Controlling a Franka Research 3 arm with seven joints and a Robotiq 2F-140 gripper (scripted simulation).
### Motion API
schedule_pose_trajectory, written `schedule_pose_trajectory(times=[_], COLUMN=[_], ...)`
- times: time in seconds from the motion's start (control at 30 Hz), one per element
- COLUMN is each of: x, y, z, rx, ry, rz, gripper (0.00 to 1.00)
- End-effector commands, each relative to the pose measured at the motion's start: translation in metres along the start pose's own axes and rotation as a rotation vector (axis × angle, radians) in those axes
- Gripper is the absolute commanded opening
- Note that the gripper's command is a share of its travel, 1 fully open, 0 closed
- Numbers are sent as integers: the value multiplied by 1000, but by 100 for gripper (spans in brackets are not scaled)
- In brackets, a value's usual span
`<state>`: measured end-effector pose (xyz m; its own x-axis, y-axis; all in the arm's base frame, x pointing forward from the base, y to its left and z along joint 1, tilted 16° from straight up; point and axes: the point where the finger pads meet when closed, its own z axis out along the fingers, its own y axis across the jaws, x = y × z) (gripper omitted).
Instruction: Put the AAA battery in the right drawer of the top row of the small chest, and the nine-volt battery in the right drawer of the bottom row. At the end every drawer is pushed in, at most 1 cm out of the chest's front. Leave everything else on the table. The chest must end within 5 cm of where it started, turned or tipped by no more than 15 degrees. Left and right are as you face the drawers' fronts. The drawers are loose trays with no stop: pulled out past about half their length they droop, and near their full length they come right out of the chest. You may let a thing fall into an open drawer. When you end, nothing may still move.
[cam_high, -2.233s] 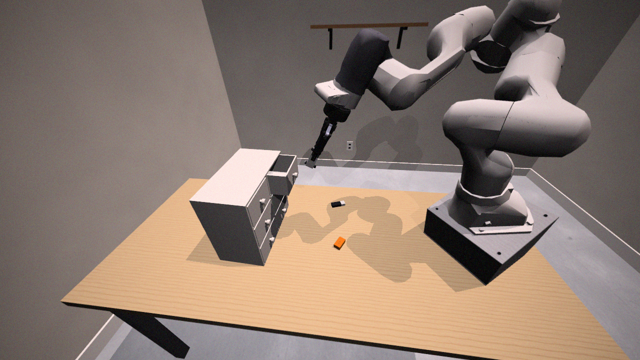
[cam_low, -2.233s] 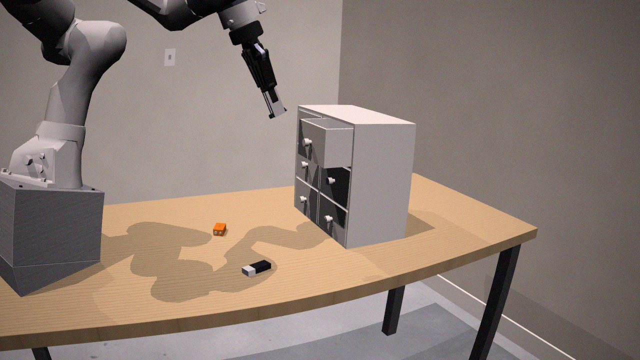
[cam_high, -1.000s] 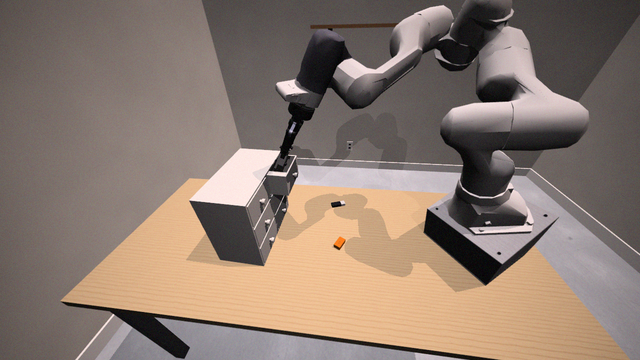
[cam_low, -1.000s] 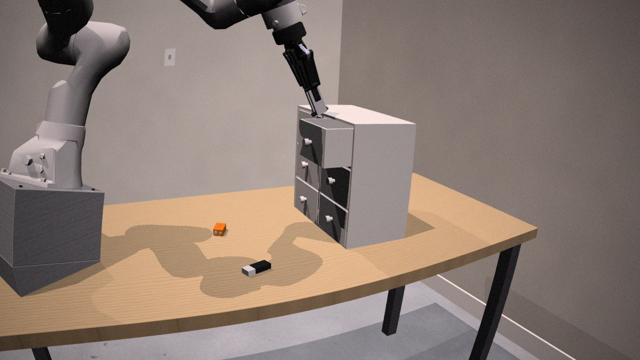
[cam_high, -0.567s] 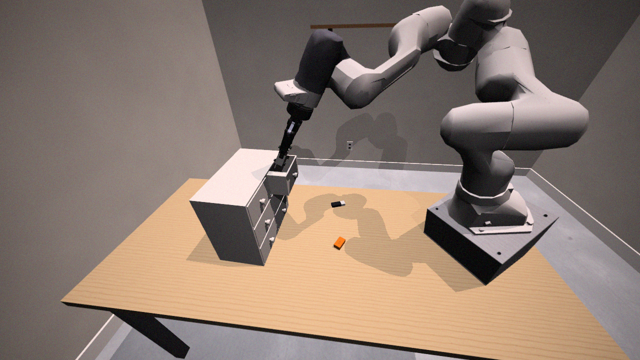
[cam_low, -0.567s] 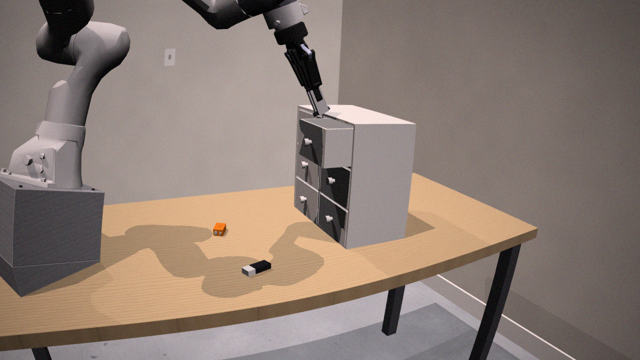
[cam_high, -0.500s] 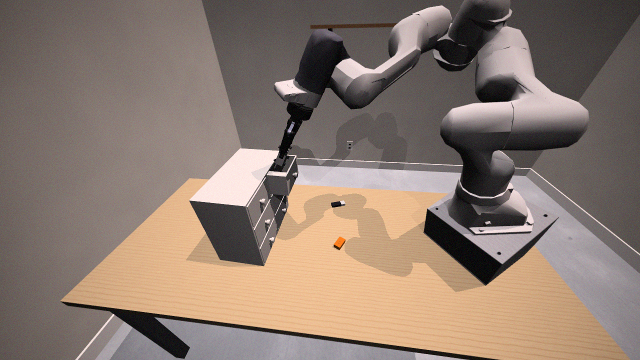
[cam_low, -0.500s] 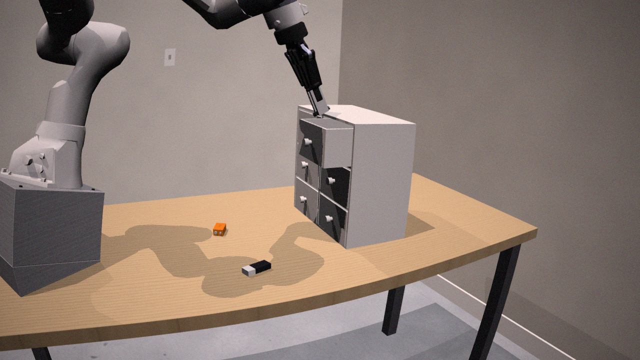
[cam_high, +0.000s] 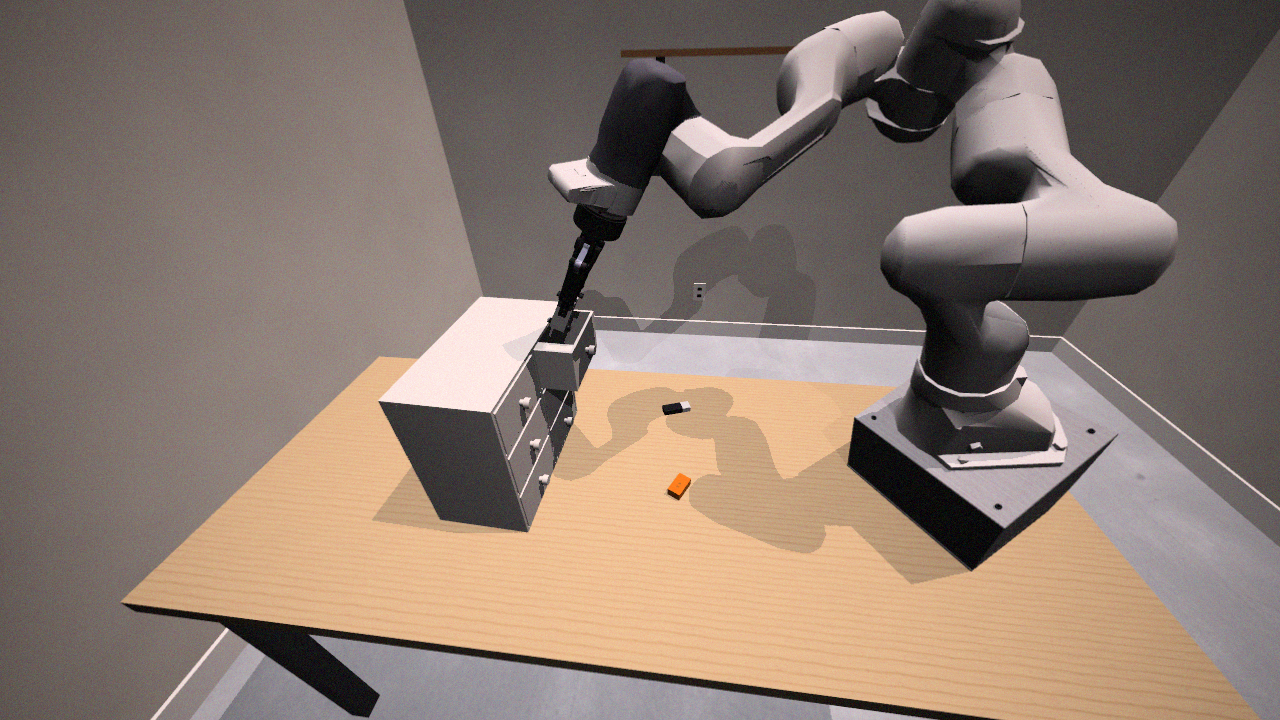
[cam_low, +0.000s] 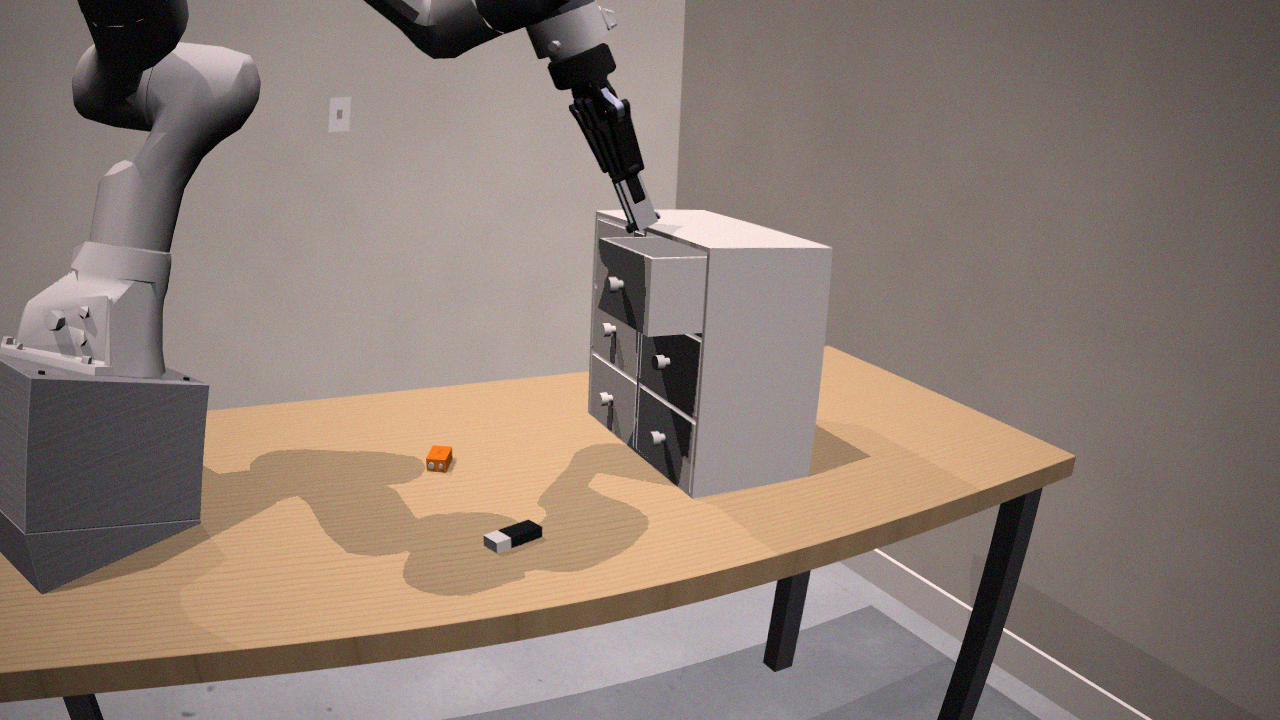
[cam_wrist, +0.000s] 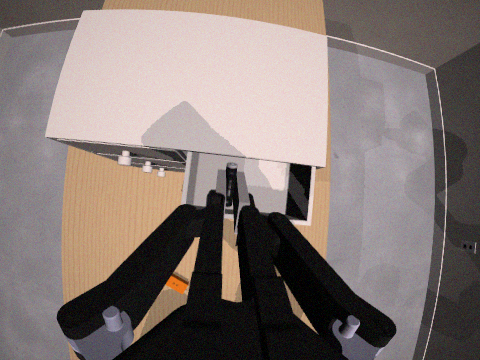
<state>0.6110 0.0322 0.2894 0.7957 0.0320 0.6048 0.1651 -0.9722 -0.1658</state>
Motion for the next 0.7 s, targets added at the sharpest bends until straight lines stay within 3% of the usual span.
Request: schedule_pose_trajectory(times=[0.0,0.33,0.37,0.67], x=[0,0,0,0], y=[1,1,1,1], z=[1,1,1,1], rx=[-4,-4,-4,-4], ry=[-1,-1,-1,-1], rz=[0,0,0,0], gripper=[3,15,100,100])
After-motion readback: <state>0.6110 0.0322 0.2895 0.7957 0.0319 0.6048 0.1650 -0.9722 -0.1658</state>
